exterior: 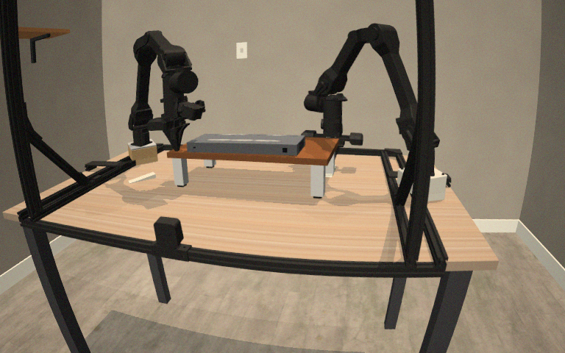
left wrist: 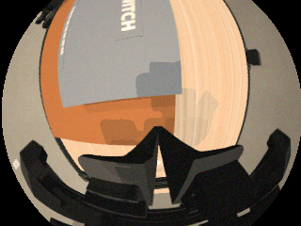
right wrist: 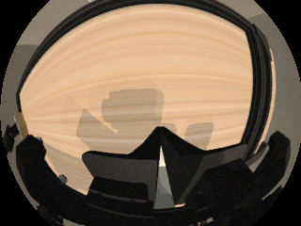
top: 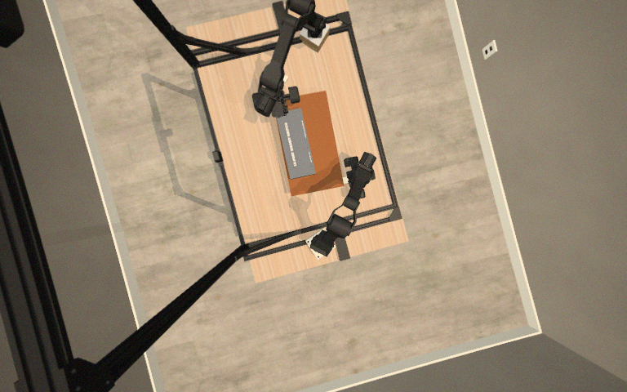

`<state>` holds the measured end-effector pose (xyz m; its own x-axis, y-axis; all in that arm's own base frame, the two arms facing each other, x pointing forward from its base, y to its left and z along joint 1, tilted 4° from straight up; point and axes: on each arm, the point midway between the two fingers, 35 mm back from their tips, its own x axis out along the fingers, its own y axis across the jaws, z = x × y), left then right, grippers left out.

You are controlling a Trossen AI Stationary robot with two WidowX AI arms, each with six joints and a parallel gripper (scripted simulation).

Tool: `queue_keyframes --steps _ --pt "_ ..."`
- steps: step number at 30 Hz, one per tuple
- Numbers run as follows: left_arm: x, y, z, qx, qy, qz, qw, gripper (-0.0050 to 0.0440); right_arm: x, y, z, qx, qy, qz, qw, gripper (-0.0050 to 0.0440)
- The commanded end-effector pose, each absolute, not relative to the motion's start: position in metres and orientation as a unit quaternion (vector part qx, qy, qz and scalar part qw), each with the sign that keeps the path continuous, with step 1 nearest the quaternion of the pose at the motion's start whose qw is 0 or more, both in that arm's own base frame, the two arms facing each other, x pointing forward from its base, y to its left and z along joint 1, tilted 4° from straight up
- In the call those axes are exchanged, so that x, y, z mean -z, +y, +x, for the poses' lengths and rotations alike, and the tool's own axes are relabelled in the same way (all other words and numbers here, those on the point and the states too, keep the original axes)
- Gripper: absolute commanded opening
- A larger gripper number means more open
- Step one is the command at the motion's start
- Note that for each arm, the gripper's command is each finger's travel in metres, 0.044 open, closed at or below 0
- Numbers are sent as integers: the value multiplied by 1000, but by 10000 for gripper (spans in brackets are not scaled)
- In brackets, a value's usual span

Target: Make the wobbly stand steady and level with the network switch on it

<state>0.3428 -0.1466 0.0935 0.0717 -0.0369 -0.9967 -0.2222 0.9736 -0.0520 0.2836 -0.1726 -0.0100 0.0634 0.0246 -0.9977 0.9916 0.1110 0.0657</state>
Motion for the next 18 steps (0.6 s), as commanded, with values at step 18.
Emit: queue_keyframes --steps 18 --pt "-85 -146 341 -68 684 -95 720 0 -61 -194 282 454 509 495 539 0"
